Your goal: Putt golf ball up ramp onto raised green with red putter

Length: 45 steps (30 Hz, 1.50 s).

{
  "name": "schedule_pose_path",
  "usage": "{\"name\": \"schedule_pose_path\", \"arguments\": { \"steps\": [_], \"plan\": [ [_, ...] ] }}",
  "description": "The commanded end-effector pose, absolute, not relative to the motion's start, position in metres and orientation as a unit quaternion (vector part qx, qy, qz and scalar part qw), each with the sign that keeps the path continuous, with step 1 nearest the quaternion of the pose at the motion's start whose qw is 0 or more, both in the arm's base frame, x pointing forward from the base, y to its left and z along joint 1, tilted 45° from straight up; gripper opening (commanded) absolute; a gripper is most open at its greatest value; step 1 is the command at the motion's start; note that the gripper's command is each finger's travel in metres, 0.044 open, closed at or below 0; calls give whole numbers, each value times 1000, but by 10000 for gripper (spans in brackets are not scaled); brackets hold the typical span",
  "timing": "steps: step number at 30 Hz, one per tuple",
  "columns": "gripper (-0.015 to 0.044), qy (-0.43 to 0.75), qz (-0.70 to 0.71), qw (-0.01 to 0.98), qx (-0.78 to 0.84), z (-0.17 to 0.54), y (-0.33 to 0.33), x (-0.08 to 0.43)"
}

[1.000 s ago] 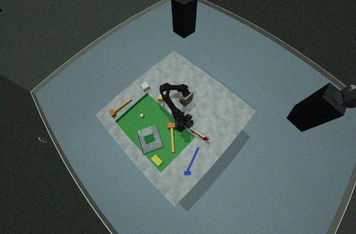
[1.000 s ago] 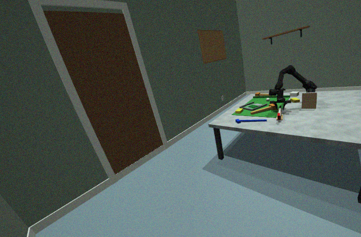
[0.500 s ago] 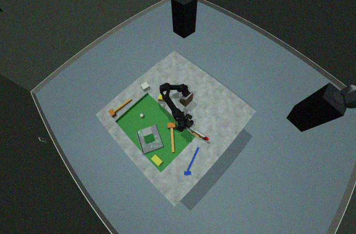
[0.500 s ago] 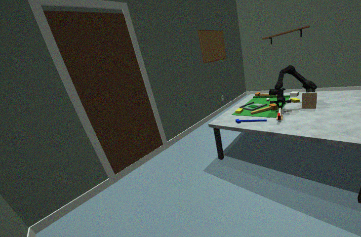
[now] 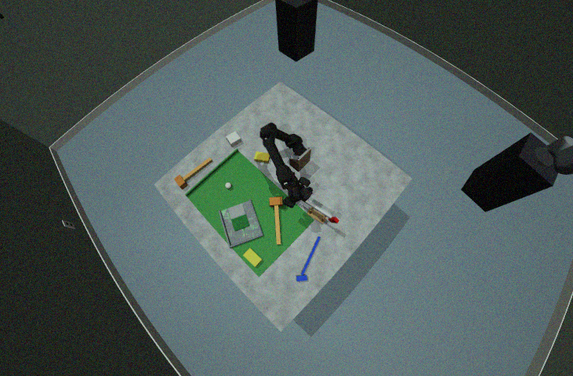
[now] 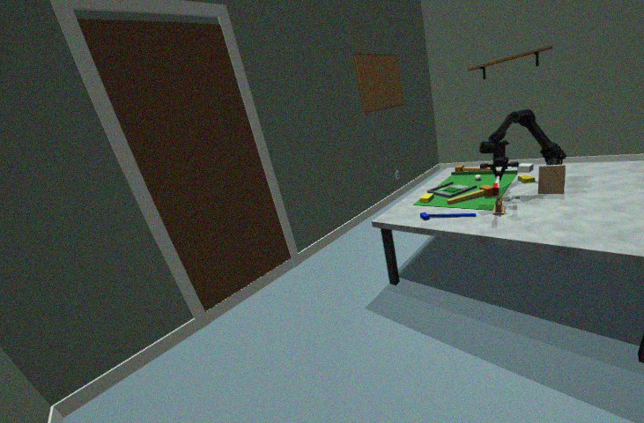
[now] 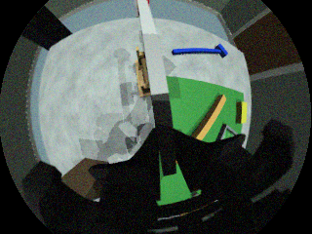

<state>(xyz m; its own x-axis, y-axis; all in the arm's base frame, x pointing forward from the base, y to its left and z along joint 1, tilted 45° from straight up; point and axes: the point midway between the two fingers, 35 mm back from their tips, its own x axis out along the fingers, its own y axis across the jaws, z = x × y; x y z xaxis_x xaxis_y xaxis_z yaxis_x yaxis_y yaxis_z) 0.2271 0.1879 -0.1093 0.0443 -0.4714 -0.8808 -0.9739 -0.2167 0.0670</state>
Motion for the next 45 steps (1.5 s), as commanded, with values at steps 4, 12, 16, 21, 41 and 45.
{"name": "schedule_pose_path", "arguments": {
  "steps": [4, 12, 16, 21, 41, 45],
  "plan": [
    [0, 582, 367, 351, -635, -88, 171, 243],
    [0, 625, 265, 444, -585, -45, 141, 268],
    [0, 640, 212, 486, -556, -24, 124, 277],
    [0, 655, 142, 535, -515, 3, 101, 286],
    [0, 646, -153, 679, -315, 102, -1, 282],
    [0, 630, -212, 696, -271, 120, -21, 274]
  ]
}}
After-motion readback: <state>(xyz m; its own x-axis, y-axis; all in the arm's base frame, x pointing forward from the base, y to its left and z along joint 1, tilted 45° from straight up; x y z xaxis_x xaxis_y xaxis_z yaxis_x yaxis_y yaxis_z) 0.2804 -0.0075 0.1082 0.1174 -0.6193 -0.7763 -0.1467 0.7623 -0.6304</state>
